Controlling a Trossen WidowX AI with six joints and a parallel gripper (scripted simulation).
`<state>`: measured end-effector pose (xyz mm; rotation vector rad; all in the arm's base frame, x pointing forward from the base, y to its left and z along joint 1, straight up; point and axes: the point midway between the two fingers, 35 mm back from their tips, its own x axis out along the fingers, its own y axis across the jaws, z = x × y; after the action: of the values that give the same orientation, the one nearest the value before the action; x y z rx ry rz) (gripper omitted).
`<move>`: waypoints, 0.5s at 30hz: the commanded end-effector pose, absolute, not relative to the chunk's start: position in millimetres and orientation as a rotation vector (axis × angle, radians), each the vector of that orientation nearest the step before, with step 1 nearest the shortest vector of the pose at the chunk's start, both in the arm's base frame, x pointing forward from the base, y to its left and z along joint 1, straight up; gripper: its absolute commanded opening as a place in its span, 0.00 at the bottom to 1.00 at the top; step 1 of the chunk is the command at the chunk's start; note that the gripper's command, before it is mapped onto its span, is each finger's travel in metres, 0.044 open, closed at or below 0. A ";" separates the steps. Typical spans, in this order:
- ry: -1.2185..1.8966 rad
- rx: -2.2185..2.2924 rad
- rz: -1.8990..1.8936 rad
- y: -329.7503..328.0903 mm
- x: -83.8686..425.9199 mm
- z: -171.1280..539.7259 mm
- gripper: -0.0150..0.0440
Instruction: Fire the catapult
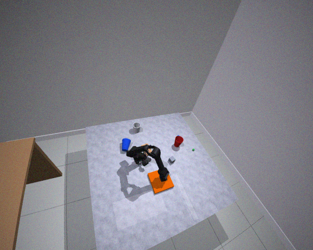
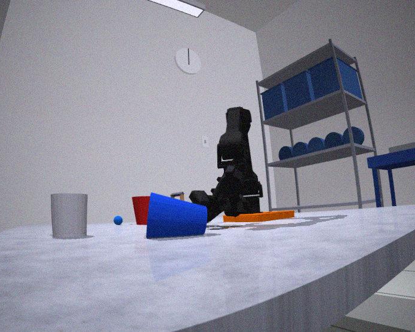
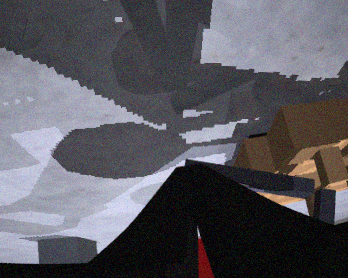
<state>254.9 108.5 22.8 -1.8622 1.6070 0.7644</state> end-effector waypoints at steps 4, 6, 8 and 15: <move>1.612 -1.876 0.774 111.5 253.2 25.4 0.25; 1.562 -1.878 0.780 129.5 254.4 56.6 0.25; 1.509 -1.879 0.790 146.0 251.2 92.5 0.25; 1.443 -1.867 0.792 159.6 248.4 125.1 0.34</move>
<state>245.3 163.2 134.7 -1.8779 1.4045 0.7938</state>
